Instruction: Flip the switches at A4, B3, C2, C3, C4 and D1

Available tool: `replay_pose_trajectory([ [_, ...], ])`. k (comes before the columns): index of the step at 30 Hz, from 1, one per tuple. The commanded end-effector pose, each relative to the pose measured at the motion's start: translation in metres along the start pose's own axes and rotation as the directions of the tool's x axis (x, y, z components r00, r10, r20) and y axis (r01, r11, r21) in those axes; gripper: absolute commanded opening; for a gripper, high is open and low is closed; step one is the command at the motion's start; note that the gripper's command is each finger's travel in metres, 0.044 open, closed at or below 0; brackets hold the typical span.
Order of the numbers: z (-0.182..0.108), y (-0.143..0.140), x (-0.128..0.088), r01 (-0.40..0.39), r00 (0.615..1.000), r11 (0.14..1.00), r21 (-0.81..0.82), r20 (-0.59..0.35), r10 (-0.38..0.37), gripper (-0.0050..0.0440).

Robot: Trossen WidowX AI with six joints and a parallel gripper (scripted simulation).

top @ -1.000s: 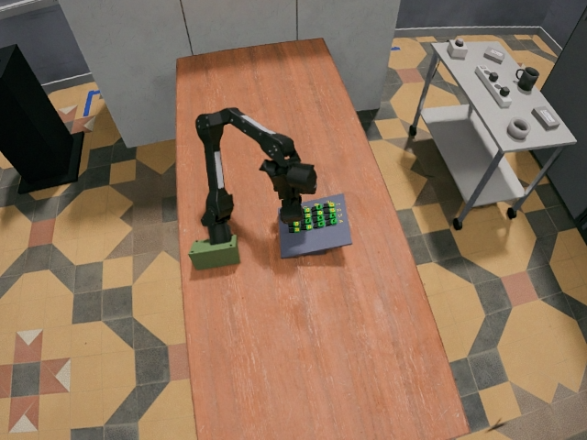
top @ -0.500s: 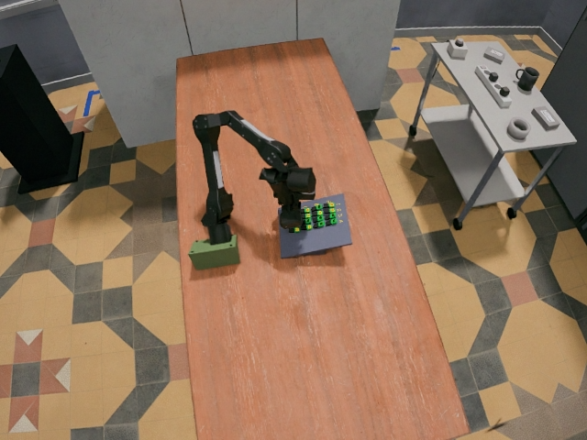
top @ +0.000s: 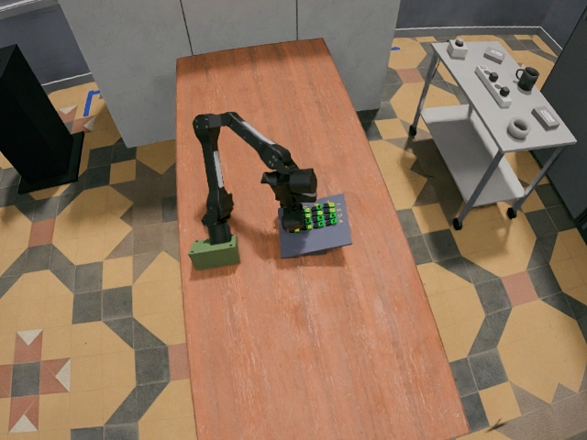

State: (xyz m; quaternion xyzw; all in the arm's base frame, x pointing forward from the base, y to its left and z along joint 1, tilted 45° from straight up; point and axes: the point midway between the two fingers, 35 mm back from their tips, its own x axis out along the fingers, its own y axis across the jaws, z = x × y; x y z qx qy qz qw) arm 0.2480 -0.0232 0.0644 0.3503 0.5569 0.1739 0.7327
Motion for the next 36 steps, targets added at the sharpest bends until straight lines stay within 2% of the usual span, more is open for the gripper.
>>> replay_pose_trajectory([
  [1, 0.001, 0.0014, 0.0062, -0.004, 1.0, 1.0, -0.002, 0.007, 0.004, -0.005],
  [36, 0.0014, 0.0006, 0.0102, -0.004, 1.0, 1.0, -0.001, 0.006, 0.004, -0.005],
])
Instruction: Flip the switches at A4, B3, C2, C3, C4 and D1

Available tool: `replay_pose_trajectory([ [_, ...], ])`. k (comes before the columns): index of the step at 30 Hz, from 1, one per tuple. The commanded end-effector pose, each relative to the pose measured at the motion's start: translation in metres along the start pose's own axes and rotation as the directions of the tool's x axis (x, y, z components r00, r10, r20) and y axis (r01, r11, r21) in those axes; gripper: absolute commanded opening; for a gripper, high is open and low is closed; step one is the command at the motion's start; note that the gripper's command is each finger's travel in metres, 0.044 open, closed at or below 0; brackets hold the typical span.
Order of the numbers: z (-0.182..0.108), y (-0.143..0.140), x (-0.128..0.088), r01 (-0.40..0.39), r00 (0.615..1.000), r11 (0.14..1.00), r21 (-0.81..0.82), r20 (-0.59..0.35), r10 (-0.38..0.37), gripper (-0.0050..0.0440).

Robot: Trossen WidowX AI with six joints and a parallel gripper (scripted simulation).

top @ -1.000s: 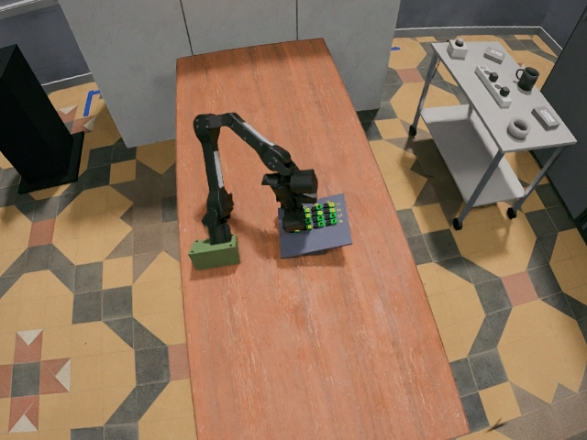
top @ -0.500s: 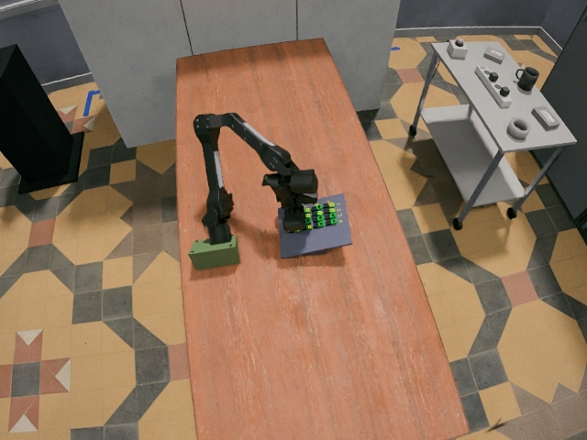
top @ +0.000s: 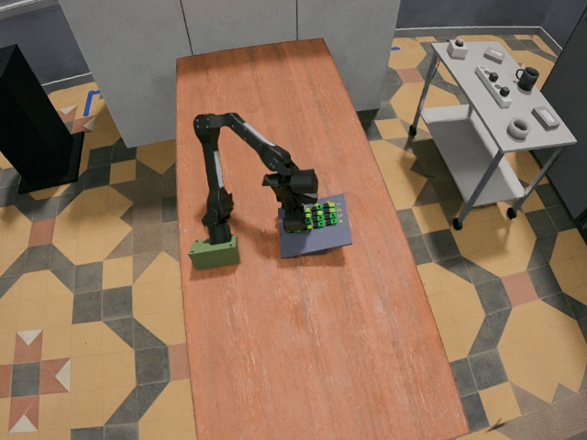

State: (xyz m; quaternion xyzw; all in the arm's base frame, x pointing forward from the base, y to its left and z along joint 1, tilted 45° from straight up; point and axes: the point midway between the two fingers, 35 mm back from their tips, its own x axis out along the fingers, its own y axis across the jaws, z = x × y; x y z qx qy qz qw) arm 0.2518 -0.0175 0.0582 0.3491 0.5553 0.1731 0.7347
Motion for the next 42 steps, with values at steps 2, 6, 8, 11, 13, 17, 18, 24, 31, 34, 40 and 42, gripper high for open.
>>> replay_pose_trajectory([
  [2, 0.001, 0.001, 0.001, -0.006, 1.0, 1.0, 0.001, 0.003, 0.006, -0.005],
  [6, 0.001, 0.001, 0.002, -0.006, 1.0, 1.0, 0.001, 0.001, 0.006, -0.005],
  [8, 0.001, 0.001, 0.002, -0.006, 1.0, 1.0, -0.001, 0.002, 0.006, -0.005],
  [11, 0.0, 0.001, 0.003, -0.007, 1.0, 1.0, 0.002, 0.0, 0.007, -0.005],
  [13, 0.0, 0.001, 0.003, -0.007, 1.0, 1.0, 0.002, -0.001, 0.007, -0.005],
  [17, 0.0, 0.001, 0.003, -0.006, 1.0, 1.0, 0.002, -0.001, 0.006, -0.005],
  [18, 0.0, 0.001, 0.003, -0.006, 1.0, 1.0, 0.002, 0.0, 0.006, -0.005],
  [24, 0.001, 0.001, 0.004, -0.006, 1.0, 1.0, 0.0, 0.001, 0.006, -0.005],
  [31, 0.001, 0.001, 0.004, -0.006, 1.0, 1.0, 0.001, 0.002, 0.006, -0.005],
  [34, 0.006, -0.001, -0.005, 0.006, 1.0, 1.0, -0.009, 0.008, -0.006, -0.005],
  [40, 0.016, -0.006, -0.048, 0.027, 0.999, 0.999, -0.045, 0.023, -0.026, -0.005],
  [42, 0.009, -0.002, -0.051, 0.013, 1.0, 1.0, -0.016, -0.007, -0.013, -0.005],
])
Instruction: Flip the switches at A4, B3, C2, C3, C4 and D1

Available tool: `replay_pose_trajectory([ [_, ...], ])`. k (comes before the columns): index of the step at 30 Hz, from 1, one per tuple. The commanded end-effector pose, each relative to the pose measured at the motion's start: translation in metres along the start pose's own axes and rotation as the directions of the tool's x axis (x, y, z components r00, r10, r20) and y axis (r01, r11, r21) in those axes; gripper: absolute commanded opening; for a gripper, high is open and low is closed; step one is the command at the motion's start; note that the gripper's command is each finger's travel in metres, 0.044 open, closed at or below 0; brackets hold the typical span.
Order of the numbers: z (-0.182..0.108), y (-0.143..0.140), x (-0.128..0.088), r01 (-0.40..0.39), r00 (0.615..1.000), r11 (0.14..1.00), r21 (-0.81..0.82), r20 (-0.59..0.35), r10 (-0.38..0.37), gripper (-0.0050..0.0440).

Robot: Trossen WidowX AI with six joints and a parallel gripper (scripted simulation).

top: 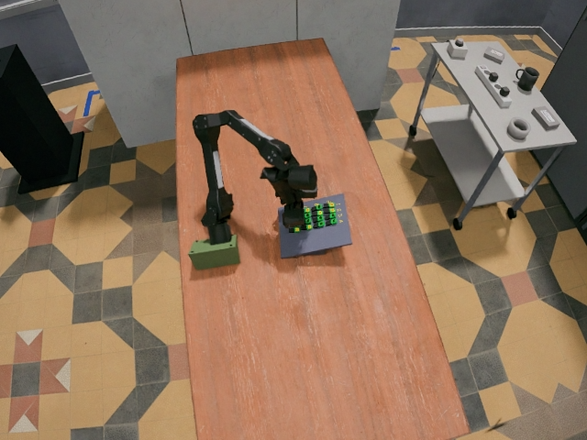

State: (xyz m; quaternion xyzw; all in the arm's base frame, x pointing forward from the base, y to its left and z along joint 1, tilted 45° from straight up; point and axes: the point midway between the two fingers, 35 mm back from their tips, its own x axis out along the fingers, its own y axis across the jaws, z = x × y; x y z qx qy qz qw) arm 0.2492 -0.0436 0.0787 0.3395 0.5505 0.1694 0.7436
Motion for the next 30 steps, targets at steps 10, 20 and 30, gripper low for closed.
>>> replay_pose_trajectory([
  [10, 0.012, -0.008, -0.031, -0.009, 0.999, 1.0, 0.007, -0.032, 0.01, -0.005],
  [20, 0.02, -0.017, -0.008, -0.022, 0.998, 0.999, 0.023, -0.056, 0.024, -0.005],
  [30, 0.019, -0.016, 0.01, -0.023, 0.997, 0.999, 0.023, -0.069, 0.024, -0.005],
])
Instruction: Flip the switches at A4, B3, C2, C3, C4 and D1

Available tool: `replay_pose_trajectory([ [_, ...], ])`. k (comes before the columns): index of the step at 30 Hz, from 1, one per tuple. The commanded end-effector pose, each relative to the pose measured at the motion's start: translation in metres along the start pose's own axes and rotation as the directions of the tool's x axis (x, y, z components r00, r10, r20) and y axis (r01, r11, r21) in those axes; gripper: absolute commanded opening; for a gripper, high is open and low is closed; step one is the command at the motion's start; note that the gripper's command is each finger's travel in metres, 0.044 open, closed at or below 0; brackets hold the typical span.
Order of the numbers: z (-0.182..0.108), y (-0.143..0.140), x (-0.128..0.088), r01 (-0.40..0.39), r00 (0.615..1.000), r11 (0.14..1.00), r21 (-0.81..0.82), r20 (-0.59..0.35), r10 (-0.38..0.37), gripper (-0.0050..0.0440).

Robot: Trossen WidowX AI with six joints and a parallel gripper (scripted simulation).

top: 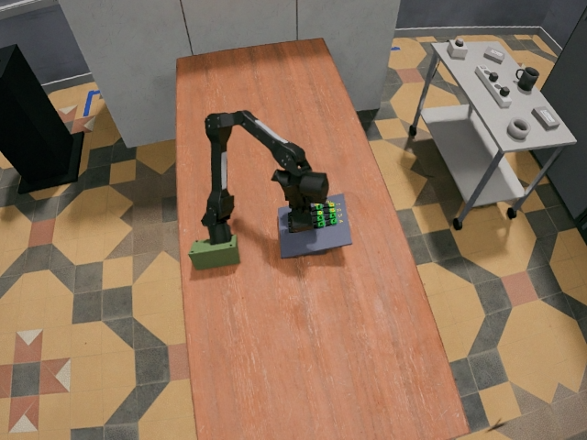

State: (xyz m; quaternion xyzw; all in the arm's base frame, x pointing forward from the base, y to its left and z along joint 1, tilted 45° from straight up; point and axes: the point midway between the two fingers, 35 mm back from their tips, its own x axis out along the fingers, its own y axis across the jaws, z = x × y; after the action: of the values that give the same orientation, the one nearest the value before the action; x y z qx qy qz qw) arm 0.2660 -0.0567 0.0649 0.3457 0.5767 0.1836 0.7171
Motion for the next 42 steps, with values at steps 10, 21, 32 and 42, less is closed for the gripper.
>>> replay_pose_trajectory([
  [10, 0.002, 0.001, 0.014, -0.004, 1.0, 1.0, 0.0, 0.007, 0.004, -0.005],
  [21, 0.003, 0.001, 0.026, -0.003, 1.0, 1.0, -0.001, 0.008, 0.003, -0.005],
  [32, 0.006, 0.001, 0.023, 0.004, 1.0, 1.0, -0.012, 0.018, -0.004, -0.005],
  [42, 0.006, 0.001, 0.023, 0.004, 1.0, 1.0, -0.012, 0.018, -0.004, -0.005],
])
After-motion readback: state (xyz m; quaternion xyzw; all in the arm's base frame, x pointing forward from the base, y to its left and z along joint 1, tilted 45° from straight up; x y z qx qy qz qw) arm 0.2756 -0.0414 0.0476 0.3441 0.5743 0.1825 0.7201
